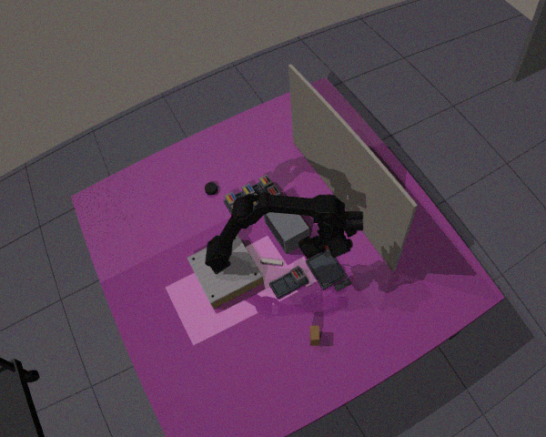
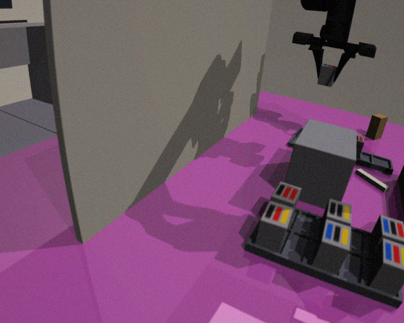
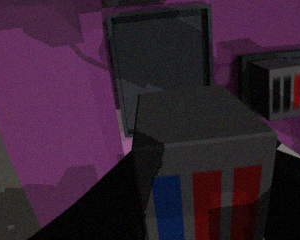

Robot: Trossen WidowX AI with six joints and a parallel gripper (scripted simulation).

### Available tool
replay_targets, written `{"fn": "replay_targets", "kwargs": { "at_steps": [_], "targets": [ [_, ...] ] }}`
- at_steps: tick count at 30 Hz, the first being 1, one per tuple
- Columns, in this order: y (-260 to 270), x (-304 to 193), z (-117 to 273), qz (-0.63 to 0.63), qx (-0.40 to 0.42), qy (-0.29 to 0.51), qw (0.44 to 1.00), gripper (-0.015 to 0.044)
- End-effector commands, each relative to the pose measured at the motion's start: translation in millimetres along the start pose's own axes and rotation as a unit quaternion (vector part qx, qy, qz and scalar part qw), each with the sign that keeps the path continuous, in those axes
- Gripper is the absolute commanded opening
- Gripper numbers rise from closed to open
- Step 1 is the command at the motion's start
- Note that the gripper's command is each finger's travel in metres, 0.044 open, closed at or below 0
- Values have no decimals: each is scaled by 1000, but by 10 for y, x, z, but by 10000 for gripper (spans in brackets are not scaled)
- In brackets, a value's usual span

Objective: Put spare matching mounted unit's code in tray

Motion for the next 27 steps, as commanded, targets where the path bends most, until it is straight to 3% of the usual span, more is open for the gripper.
{"fn": "replay_targets", "kwargs": {
  "at_steps": [1,27],
  "targets": [
    [10,0,-48,-2,-1,2,1000,0],
    [49,12,-269,-2,-1,1,1000,0]
  ]
}}
Point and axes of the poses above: the point midway between the two fingers, 35 mm back from their tips, its own z axis back along the fingers, its own y axis across the jaws, x = y × z, the point moved 4 cm from there along z, back along the fingers, and after that the axes turned 14 degrees about -z, right-handed, at the moved point
